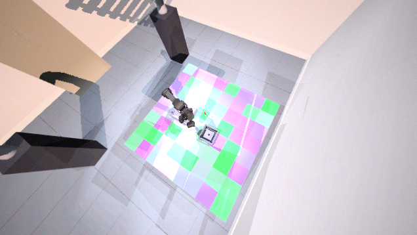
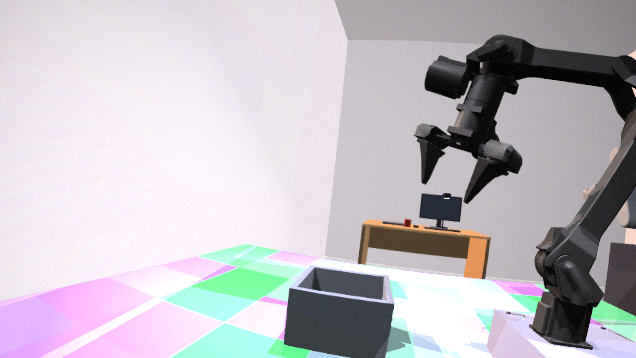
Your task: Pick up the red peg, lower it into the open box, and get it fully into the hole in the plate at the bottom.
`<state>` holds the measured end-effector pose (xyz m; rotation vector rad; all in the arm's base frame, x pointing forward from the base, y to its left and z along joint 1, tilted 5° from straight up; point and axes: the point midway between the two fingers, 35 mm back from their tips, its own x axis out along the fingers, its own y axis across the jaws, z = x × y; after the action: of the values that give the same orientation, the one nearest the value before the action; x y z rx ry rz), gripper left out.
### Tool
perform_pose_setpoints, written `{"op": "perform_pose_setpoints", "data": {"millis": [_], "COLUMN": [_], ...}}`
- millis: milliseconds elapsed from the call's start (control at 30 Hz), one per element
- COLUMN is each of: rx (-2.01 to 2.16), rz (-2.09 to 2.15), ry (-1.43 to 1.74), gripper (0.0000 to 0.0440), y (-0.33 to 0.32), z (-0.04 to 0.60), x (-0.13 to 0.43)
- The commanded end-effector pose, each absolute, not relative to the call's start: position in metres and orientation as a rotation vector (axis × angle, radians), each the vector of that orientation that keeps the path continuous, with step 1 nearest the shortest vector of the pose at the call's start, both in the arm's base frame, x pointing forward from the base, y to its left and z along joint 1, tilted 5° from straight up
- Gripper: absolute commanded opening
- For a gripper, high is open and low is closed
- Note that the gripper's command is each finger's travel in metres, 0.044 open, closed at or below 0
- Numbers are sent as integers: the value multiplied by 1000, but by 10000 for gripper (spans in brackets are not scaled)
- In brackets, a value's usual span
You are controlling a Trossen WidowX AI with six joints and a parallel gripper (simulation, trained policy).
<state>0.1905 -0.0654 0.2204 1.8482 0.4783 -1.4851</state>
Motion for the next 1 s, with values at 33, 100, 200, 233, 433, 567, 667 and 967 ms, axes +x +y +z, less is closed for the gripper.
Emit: {"op": "perform_pose_setpoints", "data": {"millis": [33, 100, 200, 233, 433, 567, 667, 967], "rx": [1688, 1629, 1538, 1507, 1315, 1186, 1094, 868], "rz": [-1461, -1446, -1422, -1414, -1359, -1316, -1282, -1176], "ry": [657, 716, 801, 828, 976, 1060, 1114, 1229], "gripper": [440, 440, 440, 440, 440, 440, 440, 440], "y": [-41, -32, -18, -14, 14, 30, 42, 67], "z": [201, 194, 183, 179, 156, 140, 127, 89], "x": [194, 195, 195, 195, 192, 189, 186, 178]}}
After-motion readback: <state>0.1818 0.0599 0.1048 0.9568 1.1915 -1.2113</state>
